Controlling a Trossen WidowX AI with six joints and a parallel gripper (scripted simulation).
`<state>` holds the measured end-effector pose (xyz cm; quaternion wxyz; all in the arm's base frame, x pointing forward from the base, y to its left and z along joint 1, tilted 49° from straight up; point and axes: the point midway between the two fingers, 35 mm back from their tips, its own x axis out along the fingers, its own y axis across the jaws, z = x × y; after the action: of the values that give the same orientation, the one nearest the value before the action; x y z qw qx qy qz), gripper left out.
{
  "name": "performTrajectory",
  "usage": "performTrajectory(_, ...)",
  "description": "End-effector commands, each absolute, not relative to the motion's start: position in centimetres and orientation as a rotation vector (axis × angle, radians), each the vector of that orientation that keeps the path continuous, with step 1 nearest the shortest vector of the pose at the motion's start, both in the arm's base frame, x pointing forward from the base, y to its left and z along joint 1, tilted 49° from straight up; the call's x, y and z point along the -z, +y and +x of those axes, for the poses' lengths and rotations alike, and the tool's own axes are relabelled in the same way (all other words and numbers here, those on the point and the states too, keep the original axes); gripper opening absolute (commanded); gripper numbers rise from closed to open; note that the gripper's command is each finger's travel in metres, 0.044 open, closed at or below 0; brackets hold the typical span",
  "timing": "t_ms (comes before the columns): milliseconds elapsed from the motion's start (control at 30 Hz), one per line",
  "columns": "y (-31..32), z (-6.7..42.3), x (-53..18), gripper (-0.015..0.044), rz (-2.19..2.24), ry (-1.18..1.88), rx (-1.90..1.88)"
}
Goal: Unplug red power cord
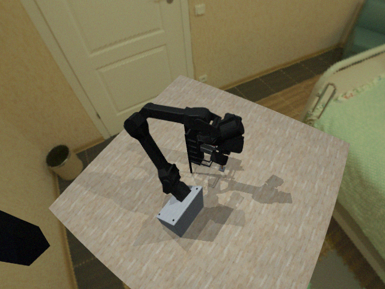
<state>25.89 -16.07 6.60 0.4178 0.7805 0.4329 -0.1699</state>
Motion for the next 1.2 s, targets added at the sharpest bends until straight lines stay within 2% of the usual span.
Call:
performTrajectory(0, -9.7, 28.6, -6.0, 0.0160, 1.770, 1.546, 0.426)
performTrajectory(233, -4.1, 29.3, -5.8, 0.0160, 1.542, 1.905, 0.430)
performTrajectory(1167, -2.6, 28.7, -7.7, 0.0160, 1.542, 1.906, 0.430)
